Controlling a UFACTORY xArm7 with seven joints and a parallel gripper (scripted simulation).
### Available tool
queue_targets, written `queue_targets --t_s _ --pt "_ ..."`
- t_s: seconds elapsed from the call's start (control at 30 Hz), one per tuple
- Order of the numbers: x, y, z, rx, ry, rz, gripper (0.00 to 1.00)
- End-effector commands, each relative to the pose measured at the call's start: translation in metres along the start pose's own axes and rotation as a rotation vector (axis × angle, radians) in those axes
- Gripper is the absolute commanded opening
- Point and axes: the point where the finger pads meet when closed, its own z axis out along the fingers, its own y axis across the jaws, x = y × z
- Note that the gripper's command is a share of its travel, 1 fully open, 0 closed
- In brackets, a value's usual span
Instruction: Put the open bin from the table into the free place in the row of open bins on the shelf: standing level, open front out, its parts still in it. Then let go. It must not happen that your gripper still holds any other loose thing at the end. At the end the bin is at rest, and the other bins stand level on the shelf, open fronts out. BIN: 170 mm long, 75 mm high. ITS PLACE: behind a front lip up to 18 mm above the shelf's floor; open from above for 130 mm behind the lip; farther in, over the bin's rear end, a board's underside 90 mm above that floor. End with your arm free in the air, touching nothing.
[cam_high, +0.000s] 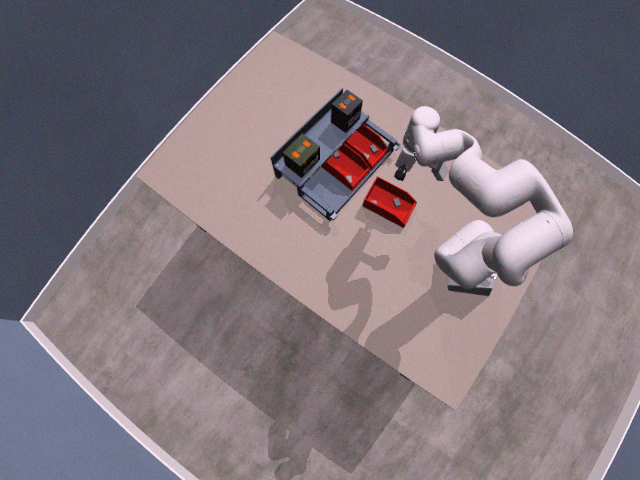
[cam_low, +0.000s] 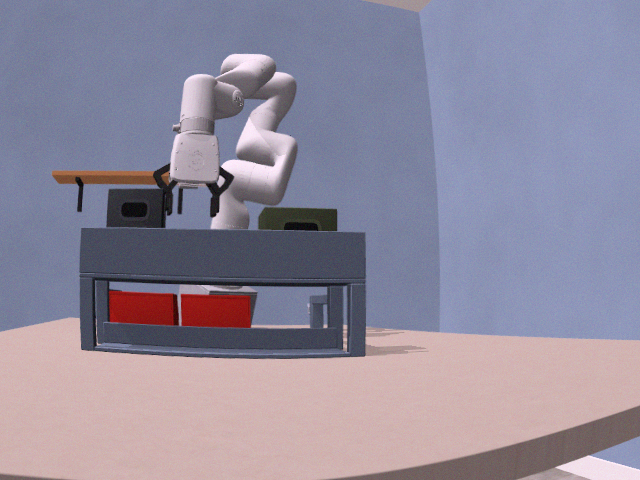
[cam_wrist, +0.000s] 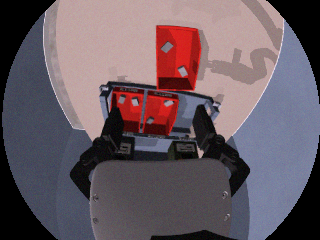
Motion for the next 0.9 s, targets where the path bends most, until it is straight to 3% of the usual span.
queue_targets --t_s 0.0,0.87 --pt "-0.0012 -0.0008 -0.0048 0.002 -0.004 0.0 1.0" --pt "-0.0011 -0.0009 -0.0082 0.002 -0.004 0.0 1.0"
